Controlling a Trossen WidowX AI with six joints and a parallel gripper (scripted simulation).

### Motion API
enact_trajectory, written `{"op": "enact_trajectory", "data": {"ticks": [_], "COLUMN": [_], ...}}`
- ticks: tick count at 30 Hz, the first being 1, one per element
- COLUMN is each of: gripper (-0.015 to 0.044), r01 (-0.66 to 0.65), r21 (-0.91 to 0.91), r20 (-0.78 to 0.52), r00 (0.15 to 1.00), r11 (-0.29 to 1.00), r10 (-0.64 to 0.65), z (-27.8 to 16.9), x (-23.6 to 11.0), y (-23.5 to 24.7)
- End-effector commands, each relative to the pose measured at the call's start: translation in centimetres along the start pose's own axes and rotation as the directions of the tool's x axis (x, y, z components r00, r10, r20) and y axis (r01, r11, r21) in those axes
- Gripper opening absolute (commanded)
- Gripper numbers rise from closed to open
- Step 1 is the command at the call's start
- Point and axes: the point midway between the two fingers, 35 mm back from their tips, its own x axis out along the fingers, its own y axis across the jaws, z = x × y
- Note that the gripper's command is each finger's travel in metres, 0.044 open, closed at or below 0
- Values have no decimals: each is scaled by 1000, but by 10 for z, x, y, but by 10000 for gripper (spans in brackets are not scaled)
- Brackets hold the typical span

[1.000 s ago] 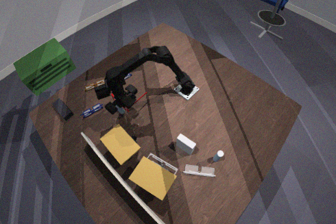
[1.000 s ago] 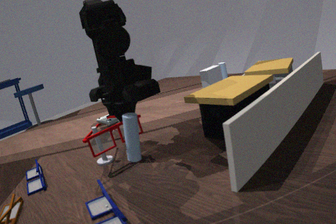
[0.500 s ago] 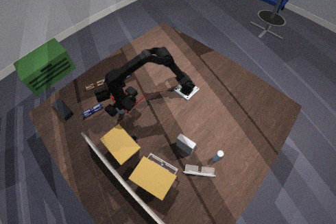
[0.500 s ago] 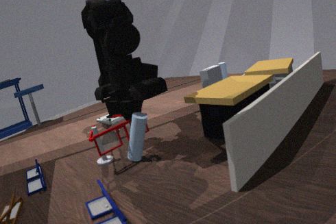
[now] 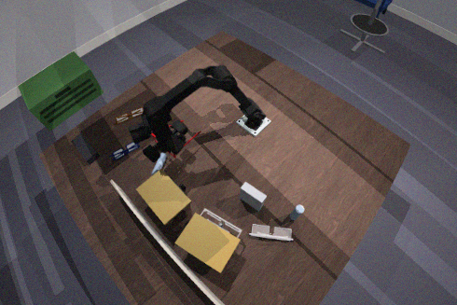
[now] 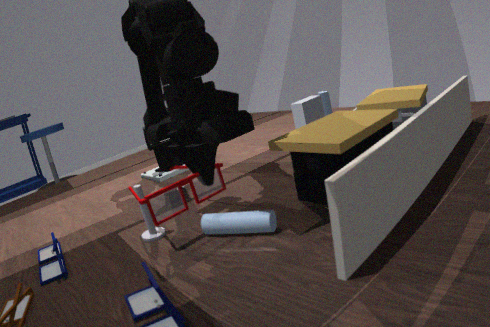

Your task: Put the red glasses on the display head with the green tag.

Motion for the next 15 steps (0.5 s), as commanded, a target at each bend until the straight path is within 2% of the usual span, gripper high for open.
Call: {"op": "enact_trajectory", "data": {"ticks": [1,15], "gripper": [0,0], "r01": [-4,-3], "r21": [0,0], "r20": [1,2], "r00": [1000,1000], "r11": [1000,1000], "r10": [4,3], "z": [4,16], "x": [1,1], "y": [-2,-5]}}
